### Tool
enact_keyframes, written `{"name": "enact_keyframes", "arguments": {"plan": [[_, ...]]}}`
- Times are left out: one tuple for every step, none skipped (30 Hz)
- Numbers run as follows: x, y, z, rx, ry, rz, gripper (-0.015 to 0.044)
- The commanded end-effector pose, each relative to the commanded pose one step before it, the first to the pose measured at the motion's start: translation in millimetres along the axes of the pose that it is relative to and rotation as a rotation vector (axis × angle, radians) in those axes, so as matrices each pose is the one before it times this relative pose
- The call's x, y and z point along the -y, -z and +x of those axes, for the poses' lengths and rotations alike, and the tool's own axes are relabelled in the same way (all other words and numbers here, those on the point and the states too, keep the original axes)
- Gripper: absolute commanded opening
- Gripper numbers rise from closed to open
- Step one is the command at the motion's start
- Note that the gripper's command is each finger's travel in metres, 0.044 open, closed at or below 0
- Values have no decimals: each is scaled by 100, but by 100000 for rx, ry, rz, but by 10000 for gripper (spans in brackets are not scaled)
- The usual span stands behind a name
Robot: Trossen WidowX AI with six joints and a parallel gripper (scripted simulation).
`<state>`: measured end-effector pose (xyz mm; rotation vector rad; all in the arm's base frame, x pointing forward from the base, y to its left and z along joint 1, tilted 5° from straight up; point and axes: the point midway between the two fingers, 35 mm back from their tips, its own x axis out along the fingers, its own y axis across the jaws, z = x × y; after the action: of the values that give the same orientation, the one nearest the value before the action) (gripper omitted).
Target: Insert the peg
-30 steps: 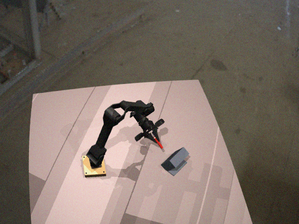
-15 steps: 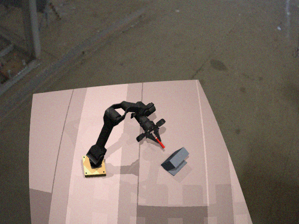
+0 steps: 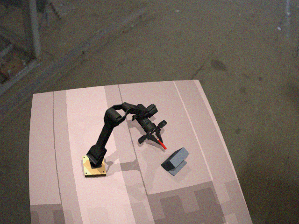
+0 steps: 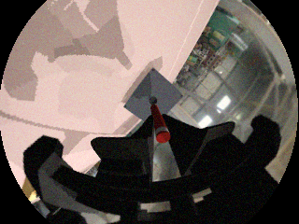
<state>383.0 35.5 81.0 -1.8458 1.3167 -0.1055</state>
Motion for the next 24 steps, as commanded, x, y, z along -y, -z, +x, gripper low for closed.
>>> {"name": "enact_keyframes", "arguments": {"plan": [[-121, 85, 397, -643, 497, -1097, 0], [11, -11, 83, -17, 123, -114, 0], [11, -10, 83, -20, 124, -114, 0], [11, -9, 83, -22, 124, -114, 0], [11, -9, 83, -25, 124, -115, 0], [11, -8, 82, -27, 125, -115, 0], [10, -7, 82, -30, 125, -115, 0], [10, -6, 82, -32, 126, -115, 0], [10, -5, 82, -34, 126, -115, 0], [10, -4, 82, -37, 126, -115, 0], [9, -4, 82, -39, 126, -115, 0], [9, -3, 81, -42, 127, -115, 0], [8, -2, 81, -44, 127, -115, 0], [8, -1, 81, -46, 127, -115, 0], [7, -1, 81, -49, 127, -115, 0], [7, 0, 81, -51, 127, -116, 0], [1, 0, 14, -15, 23, 16, 0], [2, 0, 26, -28, 43, 30, 0], [3, 0, 39, -42, 65, 44, 0], [4, 0, 52, -58, 87, 60, 0], [4, 0, 60, -67, 99, 68, 0], [4, 0, 67, -77, 112, 77, 0], [4, 1, 74, -87, 123, 85, 0], [2, 1, 77, -93, 129, 89, 0]]}}
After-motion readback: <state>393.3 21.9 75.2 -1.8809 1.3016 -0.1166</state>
